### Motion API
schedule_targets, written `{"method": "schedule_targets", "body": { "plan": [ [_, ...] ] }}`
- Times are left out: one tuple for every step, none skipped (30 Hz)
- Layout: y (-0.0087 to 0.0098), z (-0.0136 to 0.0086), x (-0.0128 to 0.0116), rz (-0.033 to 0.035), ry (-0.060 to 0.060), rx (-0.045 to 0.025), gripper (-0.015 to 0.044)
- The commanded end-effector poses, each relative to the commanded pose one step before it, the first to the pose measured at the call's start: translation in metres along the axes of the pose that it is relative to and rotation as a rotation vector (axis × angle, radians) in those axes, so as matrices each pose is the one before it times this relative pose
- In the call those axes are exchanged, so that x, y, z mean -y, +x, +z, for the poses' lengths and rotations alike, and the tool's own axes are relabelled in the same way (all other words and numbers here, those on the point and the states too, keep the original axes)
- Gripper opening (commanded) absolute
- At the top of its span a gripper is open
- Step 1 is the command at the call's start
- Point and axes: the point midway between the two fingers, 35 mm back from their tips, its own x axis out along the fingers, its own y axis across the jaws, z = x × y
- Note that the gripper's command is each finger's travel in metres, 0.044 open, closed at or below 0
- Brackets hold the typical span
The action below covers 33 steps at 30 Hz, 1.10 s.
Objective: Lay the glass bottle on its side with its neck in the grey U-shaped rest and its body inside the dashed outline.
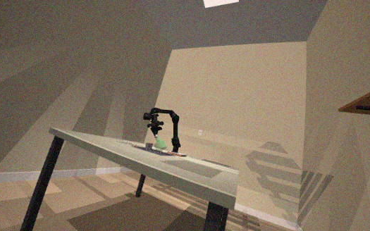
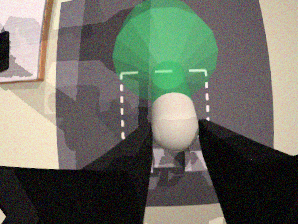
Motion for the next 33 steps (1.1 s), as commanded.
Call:
{"method": "schedule_targets", "body": {
  "plan": [
    [0.00090, -0.00981, -0.00059, 0.00199, -0.0007, -0.00605, 0.0104],
    [0.00010, -0.00097, -0.00005, -0.00048, 0.0002, 0.00126, 0.0104],
    [0.00010, -0.00098, -0.00005, -0.00049, 0.0002, 0.00124, 0.0104],
    [0.00011, -0.00098, -0.00005, -0.00049, 0.0002, 0.00122, 0.0104],
    [0.00011, -0.00099, -0.00006, -0.00048, 0.0002, 0.00121, 0.0104],
    [0.00012, -0.00099, -0.00006, -0.00046, 0.0002, 0.00118, 0.0104],
    [0.00012, -0.00099, -0.00006, -0.00046, 0.0002, 0.00118, 0.0104],
    [0.00012, -0.00098, -0.00006, -0.00046, 0.0002, 0.00118, 0.0104],
    [0.00013, -0.00097, -0.00006, -0.00046, 0.0003, 0.00119, 0.0104],
    [0.00013, -0.00097, -0.00006, -0.00046, 0.0003, 0.00120, 0.0104],
    [0.00014, -0.00097, -0.00006, -0.00046, 0.0003, 0.00121, 0.0104],
    [0.00014, -0.00096, -0.00006, -0.00046, 0.0003, 0.00122, 0.0104],
    [0.00015, -0.00095, -0.00006, -0.00045, 0.0003, 0.00123, 0.0104],
    [0.00015, -0.00095, -0.00005, -0.00045, 0.0003, 0.00124, 0.0104],
    [0.00015, -0.00093, -0.00005, -0.00045, 0.0004, 0.00126, 0.0104],
    [0.00016, -0.00094, -0.00005, -0.00044, 0.0004, 0.00125, 0.0104],
    [0.00016, -0.00096, -0.00005, -0.00044, 0.0004, 0.00123, 0.0104],
    [0.00017, -0.00098, -0.00005, -0.00044, 0.0004, 0.00119, 0.0104],
    [0.00018, -0.00100, -0.00005, -0.00044, 0.0004, 0.00115, 0.0104],
    [0.00019, -0.00102, -0.00005, -0.00043, 0.0004, 0.00110, 0.0104],
    [0.00020, -0.00103, -0.00005, -0.00043, 0.0004, 0.00107, 0.0104],
    [0.00021, -0.00104, -0.00005, -0.00043, 0.0004, 0.00104, 0.0104],
    [0.00022, -0.00105, -0.00005, -0.00044, 0.0004, 0.00101, 0.0104],
    [0.00022, -0.00106, -0.00005, -0.00044, 0.0004, 0.00099, 0.0104],
    [0.00023, -0.00108, -0.00005, -0.00044, 0.0004, 0.00096, 0.0104],
    [0.00024, -0.00109, -0.00005, -0.00044, 0.0004, 0.00093, 0.0104],
    [0.00025, -0.00110, -0.00005, -0.00044, 0.0004, 0.00090, 0.0104],
    [0.00026, -0.00111, -0.00005, -0.00044, 0.0005, 0.00087, 0.0104],
    [0.00027, -0.00112, -0.00005, -0.00044, 0.0005, 0.00084, 0.0104],
    [0.00028, -0.00113, -0.00005, -0.00044, 0.0005, 0.00081, 0.0104],
    [0.00029, -0.00115, -0.00005, -0.00044, 0.0005, 0.00078, 0.0104],
    [0.00030, -0.00115, -0.00005, -0.00044, 0.0005, 0.00076, 0.0104],
    [0.00031, -0.00117, -0.00005, -0.00045, 0.0005, 0.00073, 0.0104]
  ]
}}
